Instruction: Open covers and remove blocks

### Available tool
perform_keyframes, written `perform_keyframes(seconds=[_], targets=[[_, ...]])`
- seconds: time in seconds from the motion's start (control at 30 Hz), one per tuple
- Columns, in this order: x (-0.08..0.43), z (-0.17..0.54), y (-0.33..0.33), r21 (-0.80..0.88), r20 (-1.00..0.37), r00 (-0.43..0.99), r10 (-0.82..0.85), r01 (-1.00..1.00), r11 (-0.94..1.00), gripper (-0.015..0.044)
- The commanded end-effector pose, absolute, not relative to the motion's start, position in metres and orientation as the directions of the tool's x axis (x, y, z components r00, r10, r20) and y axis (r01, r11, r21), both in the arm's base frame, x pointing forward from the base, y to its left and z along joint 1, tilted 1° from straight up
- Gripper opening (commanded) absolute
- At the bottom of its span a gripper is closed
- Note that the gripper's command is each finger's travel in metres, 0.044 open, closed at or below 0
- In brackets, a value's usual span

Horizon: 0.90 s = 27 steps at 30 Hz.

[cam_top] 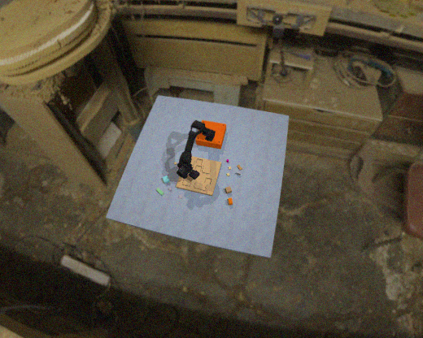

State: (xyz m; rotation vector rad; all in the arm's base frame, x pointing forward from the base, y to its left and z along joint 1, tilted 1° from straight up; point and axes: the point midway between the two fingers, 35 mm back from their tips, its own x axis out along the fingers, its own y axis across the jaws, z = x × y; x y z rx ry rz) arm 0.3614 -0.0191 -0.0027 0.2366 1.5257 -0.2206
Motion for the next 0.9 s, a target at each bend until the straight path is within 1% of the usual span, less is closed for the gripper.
perform_keyframes(seconds=[0.0,0.77,0.87], targets=[[0.359,-0.008,-0.019,0.014,-1.0,0.024,0.007,0.293,0.956,0.0144],[0.359,-0.019,-0.018,0.014,-1.0,0.024,0.007,0.293,0.956,0.0144],[0.361,-0.016,-0.019,0.014,-1.0,0.029,0.006,0.288,0.957,0.0124]])
